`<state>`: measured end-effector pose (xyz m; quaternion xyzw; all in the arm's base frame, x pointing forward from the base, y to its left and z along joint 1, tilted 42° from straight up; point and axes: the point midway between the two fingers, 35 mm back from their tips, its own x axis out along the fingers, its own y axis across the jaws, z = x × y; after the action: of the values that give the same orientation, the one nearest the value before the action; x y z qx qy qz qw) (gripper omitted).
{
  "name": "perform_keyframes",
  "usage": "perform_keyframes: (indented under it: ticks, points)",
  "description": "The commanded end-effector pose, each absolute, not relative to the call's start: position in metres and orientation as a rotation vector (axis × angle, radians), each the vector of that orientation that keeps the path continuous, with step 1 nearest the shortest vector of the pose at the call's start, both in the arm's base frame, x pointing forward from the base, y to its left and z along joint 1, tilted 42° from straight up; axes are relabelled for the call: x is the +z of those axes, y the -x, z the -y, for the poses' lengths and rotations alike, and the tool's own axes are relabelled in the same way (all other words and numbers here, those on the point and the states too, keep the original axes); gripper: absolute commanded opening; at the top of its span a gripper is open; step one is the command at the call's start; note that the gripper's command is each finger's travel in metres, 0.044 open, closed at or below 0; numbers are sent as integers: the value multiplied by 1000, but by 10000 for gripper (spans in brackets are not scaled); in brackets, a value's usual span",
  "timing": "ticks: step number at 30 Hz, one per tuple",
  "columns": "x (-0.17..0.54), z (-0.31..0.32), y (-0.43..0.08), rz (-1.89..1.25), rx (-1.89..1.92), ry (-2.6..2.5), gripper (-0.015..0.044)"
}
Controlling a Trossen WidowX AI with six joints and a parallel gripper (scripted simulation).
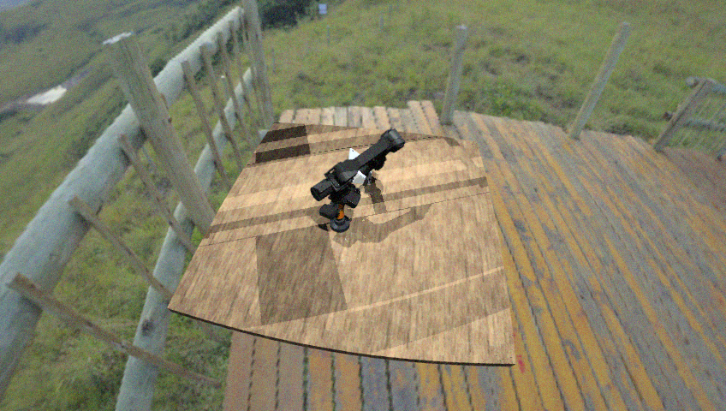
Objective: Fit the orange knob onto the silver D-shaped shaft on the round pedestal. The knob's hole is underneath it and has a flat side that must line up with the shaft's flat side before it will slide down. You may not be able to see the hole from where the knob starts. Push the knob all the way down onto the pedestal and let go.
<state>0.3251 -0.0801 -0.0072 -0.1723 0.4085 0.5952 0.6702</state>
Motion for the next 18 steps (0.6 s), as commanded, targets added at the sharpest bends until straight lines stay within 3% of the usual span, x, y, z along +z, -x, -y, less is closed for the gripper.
perform_keyframes:
  ticks: [1, 18]
  points:
    - [-8, 79, -326, -919, 1340, 392, 0]
    - [-8, 77, -321, -919, 1340, 392, 0]
